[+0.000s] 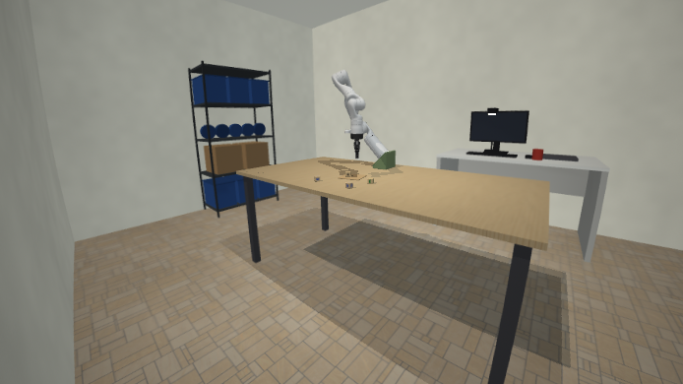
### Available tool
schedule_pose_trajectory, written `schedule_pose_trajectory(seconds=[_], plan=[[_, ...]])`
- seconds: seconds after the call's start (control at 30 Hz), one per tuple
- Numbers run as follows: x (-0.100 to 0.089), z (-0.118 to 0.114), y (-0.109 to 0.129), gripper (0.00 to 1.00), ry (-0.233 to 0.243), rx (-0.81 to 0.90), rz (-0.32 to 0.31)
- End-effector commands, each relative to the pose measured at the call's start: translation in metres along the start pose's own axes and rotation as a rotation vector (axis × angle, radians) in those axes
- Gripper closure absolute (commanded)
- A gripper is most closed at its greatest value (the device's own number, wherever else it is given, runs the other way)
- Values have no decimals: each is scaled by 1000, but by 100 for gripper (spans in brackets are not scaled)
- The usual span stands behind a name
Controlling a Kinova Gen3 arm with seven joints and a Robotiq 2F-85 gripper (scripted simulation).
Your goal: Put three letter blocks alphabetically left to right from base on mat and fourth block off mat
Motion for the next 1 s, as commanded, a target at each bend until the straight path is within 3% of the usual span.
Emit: schedule_pose_trajectory(seconds=[0.0, 0.17, 0.37, 0.57, 0.63, 0.97], plan=[[-1, -7, 8, 0, 5, 3, -1], [-2, -21, 31, 0, 9, 1, -2], [-2, -54, 112, 0, 12, 0, -2], [2, -63, 182, 0, 5, 3, 0], [3, -63, 191, 0, 3, 4, 0], [4, -63, 194, 0, 3, 4, 0]])
Point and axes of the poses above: the point where the finger pads meet when closed, its own x axis out along the fingers, its own z axis across the jaws, y = z × x, the point moved 2 cm from there along -x, back along the fingers, and after that the axes turned 11 degrees about -x, right-handed, at the moved point
